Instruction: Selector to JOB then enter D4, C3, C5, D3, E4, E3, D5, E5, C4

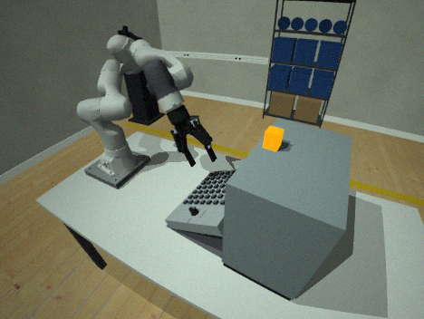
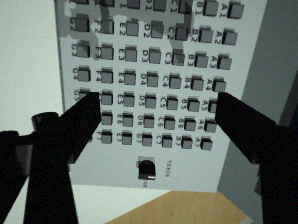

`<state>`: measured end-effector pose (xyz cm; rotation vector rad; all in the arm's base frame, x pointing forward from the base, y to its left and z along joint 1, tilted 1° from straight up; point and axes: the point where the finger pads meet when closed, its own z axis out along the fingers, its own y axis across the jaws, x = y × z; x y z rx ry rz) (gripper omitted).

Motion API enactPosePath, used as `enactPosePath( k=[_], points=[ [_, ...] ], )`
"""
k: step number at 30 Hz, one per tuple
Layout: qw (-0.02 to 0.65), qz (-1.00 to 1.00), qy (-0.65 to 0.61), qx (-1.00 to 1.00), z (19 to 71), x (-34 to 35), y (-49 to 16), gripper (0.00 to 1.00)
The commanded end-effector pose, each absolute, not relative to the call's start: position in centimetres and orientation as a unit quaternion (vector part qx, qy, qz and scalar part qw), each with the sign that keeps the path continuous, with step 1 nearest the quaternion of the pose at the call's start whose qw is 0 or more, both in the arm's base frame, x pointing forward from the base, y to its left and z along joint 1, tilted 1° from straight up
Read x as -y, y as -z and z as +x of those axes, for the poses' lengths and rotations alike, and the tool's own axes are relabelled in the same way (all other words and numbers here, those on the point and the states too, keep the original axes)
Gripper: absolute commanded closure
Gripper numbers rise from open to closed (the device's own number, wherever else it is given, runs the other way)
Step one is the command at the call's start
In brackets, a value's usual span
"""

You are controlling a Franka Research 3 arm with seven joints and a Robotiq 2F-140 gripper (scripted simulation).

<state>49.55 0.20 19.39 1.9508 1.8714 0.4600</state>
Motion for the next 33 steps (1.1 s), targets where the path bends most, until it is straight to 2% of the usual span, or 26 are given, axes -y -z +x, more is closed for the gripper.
enactPosePath(
  k=[1, 33],
  points=[
    [0.189, 0.725, -0.168, -0.641, 49.5, -0.34, -19.28, 0.9],
    [0.189, 0.725, -0.168, -0.641, 49.97, -0.28, -18.43, 0.9]
  ],
)
